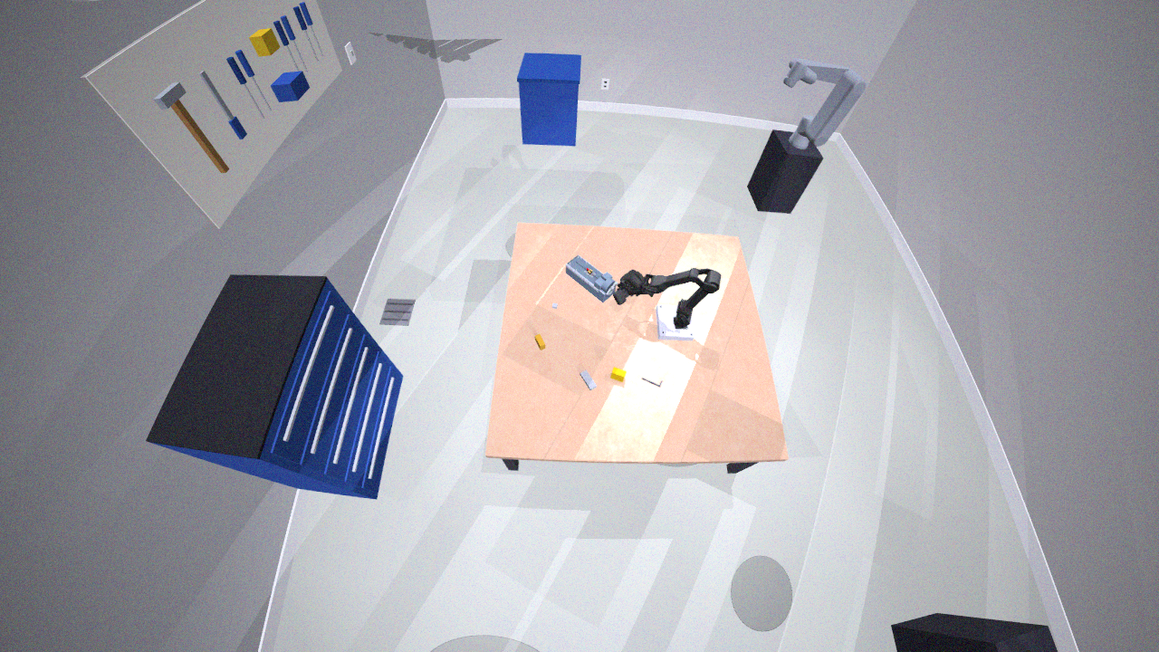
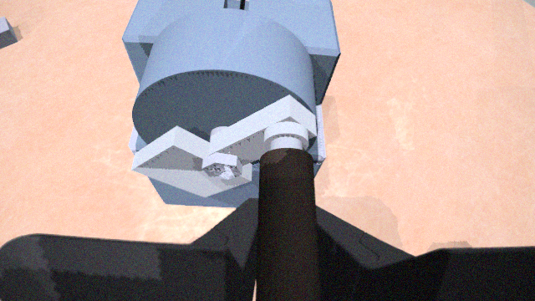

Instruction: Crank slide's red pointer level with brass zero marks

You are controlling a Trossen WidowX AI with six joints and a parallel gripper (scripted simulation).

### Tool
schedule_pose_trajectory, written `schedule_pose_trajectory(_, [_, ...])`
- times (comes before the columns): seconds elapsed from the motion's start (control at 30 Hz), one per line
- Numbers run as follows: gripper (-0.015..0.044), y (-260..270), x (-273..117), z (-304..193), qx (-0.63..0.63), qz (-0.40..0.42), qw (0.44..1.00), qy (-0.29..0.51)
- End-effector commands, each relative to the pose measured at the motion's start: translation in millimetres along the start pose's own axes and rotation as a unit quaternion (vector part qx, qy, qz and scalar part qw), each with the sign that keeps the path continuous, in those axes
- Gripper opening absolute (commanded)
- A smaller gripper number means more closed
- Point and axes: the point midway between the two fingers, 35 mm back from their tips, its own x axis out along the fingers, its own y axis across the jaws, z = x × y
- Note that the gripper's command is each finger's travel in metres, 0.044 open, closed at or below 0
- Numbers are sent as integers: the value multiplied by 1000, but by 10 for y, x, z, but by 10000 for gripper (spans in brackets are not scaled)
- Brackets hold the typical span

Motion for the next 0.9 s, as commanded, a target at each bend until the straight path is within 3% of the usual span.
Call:
schedule_pose_trajectory(0.0, [0, -12, 9, -9, 2, -1, 1000, -1])
schedule_pose_trajectory(0.87, [0, -99, 221, -218, 2, -1, 1000, 0])
